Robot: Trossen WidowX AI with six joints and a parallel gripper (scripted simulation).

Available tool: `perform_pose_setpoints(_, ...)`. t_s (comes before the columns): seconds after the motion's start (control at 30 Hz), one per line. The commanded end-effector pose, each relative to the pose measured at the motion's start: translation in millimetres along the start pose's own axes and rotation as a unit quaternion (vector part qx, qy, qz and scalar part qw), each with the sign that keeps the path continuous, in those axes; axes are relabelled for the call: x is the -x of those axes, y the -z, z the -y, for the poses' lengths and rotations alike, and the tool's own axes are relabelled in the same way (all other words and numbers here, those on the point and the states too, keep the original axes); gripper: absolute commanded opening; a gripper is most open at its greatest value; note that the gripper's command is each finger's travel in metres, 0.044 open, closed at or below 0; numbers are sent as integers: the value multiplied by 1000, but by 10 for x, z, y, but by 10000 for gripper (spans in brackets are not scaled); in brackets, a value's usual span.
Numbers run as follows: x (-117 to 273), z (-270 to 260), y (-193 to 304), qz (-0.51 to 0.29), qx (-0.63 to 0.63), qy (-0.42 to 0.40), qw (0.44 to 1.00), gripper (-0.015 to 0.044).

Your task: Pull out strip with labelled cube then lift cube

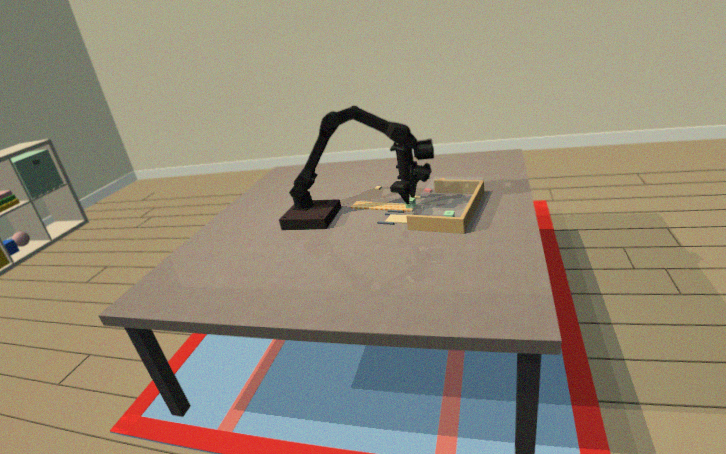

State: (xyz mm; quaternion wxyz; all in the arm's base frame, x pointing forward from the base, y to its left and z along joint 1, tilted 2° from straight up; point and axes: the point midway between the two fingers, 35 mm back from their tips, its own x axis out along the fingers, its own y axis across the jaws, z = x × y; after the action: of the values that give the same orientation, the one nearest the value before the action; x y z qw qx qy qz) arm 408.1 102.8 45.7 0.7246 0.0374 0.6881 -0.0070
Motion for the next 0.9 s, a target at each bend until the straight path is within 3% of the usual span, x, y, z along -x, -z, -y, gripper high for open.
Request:
perform_pose_setpoints(0.0, -85, -3, 5, -2, 1, -1, 1000, 250)
perform_pose_setpoints(0.33, -190, -2, 10, -2, 1, -1, 1000, 250)
perform_pose_setpoints(0.47, -162, 4, 9, -2, 0, 0, 1000, 145)
perform_pose_setpoints(0.7, -162, 4, 9, -2, 0, 0, 1000, 98)
perform_pose_setpoints(0.8, -157, 5, 14, -2, 0, 0, 1000, 20)
perform_pose_setpoints(0.87, -117, 20, 57, -2, 0, 0, 1000, 0)
